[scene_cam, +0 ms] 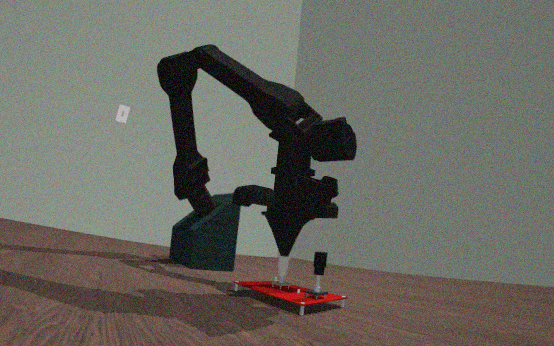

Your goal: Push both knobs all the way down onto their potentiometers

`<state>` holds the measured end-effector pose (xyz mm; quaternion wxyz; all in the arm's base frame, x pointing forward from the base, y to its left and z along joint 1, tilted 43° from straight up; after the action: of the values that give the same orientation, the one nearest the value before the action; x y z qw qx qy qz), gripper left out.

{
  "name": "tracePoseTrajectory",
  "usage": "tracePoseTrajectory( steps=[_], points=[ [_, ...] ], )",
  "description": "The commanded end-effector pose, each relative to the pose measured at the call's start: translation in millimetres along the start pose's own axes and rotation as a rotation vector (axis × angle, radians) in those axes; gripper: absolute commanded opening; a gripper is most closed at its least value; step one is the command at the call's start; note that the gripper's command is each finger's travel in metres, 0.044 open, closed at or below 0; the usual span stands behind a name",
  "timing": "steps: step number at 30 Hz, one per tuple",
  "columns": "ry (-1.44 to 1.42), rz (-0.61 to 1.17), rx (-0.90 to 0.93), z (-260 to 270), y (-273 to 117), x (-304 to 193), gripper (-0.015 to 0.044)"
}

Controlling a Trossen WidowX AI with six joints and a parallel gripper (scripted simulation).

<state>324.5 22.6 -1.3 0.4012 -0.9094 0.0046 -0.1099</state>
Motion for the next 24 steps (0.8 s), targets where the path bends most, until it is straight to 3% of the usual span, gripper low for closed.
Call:
tracePoseTrajectory(
  steps=[1,24],
  points=[
    [-0.001,-0.002,-0.003,-0.4,1.2,0.6,0.0000],
    [-0.001,-0.002,-0.003,-0.5,3.7,0.7,0.0000]
  ],
)
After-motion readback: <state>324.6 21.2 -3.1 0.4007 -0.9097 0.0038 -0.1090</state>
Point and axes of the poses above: the point midway between the two fingers, 35 mm back from their tips, its own y axis out along the fingers, its own z axis across the jaws, x = y × z, the point moved 3 cm from there along -y, back along the fingers, and after that the axes turned 15 degrees about y, right-handed, at the moved point
